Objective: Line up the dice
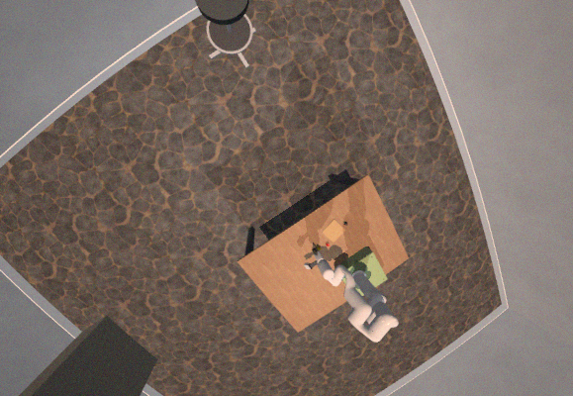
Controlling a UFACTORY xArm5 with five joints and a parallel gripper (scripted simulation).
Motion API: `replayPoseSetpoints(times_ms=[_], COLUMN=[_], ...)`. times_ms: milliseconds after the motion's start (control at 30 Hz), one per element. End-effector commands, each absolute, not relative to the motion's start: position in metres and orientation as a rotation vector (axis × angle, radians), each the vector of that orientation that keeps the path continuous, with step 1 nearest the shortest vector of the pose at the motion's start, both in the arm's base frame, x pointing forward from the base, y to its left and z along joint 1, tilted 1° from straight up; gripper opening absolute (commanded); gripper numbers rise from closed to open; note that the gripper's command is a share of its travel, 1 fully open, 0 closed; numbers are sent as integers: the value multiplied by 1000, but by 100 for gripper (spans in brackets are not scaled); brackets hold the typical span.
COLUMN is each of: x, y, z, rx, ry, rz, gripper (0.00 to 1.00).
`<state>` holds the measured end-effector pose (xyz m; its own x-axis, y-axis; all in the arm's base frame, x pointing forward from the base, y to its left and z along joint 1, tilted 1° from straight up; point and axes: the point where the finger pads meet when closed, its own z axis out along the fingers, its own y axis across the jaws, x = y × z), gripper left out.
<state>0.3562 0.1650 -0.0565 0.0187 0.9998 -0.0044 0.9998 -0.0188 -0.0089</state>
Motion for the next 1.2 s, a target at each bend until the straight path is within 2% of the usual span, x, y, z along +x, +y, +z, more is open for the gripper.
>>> replayPoseSetpoints(times_ms=[0,633,1000,1167], x=[357,358,358,359], y=[166,165,165,165], z=[-56,-45,36,52], rx=[-2241,-2241,-2241,-2241], ry=[-2199,-2199,-2199,-2199], rz=[10,10,10,10], gripper=[100,100,100,100])
